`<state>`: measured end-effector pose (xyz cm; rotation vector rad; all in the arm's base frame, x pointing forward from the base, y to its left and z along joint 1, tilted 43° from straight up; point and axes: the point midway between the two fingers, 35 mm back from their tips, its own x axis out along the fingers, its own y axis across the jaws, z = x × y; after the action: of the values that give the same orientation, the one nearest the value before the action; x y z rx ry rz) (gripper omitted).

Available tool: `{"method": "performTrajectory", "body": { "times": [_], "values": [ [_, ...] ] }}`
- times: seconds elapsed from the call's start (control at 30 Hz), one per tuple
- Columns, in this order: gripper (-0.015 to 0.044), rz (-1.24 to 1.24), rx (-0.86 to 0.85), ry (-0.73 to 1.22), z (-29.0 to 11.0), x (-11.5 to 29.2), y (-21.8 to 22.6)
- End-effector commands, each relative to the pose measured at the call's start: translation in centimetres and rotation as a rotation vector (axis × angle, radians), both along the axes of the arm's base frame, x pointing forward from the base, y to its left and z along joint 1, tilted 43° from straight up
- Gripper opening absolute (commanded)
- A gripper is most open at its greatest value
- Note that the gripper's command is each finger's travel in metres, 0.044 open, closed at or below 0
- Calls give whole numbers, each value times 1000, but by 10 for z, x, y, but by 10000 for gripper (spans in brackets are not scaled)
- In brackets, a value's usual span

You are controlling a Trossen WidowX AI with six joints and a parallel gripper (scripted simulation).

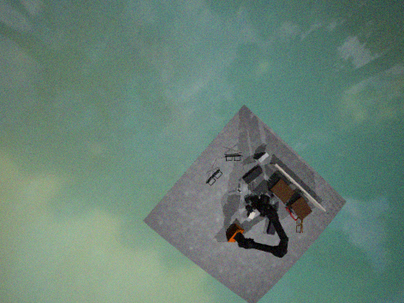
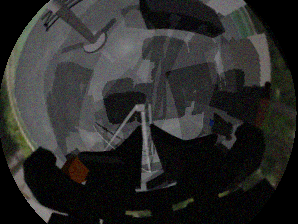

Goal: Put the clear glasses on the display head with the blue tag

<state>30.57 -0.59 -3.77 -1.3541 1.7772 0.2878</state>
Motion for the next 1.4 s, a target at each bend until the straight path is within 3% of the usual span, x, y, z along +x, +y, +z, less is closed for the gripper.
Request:
{"method": "performTrajectory", "body": {
  "times": [0.0,0.2,0.43,1.0,1.37],
  "values": [
    [40,0,0,0,0,0,0],
    [0,0,0,0,0,0,0],
    [0,0,1,0,4,2,4],
    [0,-2,2,4,73,4,71],
    [0,-130,-3,-112,67,6,81]
  ]
}}
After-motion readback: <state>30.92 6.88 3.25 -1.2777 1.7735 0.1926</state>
